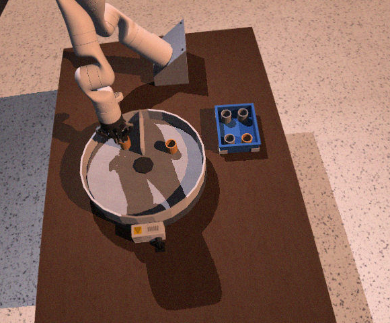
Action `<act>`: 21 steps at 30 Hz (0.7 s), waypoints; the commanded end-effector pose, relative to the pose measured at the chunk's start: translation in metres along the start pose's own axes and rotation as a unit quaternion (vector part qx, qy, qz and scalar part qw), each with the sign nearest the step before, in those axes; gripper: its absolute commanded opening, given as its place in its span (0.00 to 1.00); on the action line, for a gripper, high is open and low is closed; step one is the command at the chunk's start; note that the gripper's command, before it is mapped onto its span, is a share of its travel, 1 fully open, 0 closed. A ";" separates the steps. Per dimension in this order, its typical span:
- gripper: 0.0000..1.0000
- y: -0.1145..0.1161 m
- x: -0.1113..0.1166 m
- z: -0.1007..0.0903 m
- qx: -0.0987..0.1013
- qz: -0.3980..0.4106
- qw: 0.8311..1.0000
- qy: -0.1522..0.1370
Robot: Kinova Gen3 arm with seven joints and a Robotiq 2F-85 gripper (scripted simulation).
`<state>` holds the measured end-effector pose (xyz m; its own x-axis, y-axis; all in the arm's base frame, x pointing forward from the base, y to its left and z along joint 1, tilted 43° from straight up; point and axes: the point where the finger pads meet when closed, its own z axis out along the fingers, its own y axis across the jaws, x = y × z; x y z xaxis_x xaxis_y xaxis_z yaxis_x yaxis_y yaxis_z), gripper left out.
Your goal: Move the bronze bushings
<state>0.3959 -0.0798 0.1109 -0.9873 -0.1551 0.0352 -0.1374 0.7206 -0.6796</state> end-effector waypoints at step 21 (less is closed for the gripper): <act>0.00 0.000 0.000 0.005 0.000 0.000 1.000 0.000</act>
<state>0.3965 -0.0831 0.1070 -0.9872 -0.1556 0.0350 -0.1377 0.7207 -0.6794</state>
